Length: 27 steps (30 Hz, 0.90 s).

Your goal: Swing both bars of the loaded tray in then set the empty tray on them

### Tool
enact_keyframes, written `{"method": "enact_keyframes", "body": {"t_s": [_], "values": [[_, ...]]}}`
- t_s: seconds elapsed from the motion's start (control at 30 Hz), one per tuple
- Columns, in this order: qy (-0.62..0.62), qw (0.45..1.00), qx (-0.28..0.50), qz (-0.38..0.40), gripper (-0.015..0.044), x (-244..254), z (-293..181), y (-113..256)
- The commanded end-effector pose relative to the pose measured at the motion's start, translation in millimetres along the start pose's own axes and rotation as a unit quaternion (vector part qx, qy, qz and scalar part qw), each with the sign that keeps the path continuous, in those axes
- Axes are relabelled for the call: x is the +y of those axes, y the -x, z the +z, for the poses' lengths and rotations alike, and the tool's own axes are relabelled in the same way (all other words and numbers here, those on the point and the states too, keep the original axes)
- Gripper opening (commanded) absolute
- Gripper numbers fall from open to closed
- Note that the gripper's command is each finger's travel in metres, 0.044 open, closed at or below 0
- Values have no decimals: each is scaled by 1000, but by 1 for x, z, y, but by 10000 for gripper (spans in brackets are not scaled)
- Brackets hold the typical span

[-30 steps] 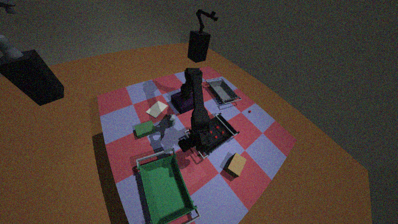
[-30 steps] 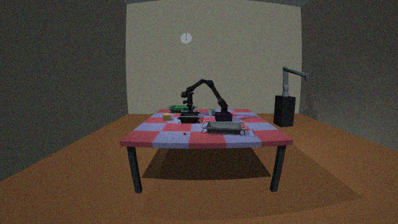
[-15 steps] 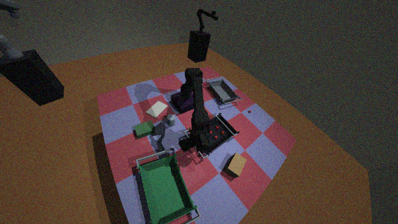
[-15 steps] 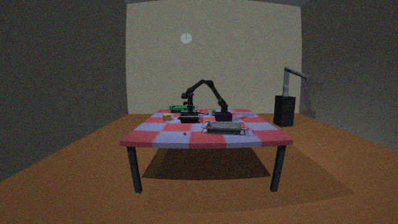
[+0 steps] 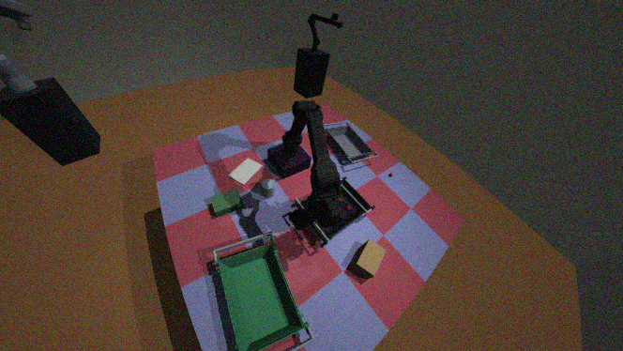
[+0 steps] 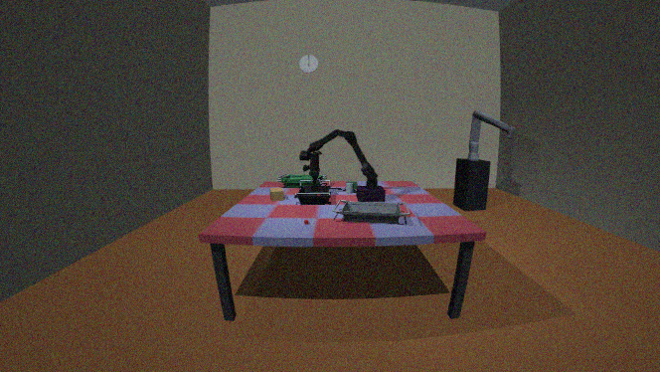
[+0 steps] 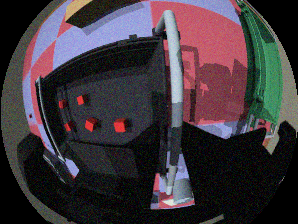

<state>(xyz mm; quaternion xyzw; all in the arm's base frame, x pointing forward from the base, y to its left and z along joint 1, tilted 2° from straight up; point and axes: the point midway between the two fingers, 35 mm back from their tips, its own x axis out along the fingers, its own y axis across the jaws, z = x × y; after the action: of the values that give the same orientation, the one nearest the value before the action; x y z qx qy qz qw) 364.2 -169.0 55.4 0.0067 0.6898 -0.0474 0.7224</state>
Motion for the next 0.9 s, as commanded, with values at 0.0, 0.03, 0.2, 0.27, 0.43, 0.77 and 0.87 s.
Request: {"method": "enact_keyframes", "body": {"t_s": [0.0, 0.03, 0.2, 0.27, 0.43, 0.77, 0.87], "values": [[1, 1000, 7, 7, 83, 20, -3, -8], [1, 1000, 7, 7, 83, 24, -3, -10], [1, 1000, 7, 8, 83, 38, -3, -23], [1, 1000, 7, 8, 83, 38, -3, -24], [1, 1000, 7, 8, 83, 37, -1, -10], [3, 1000, 4, 10, 83, 35, 0, 14], [3, 1000, 4, 10, 83, 35, 0, 14]]}}
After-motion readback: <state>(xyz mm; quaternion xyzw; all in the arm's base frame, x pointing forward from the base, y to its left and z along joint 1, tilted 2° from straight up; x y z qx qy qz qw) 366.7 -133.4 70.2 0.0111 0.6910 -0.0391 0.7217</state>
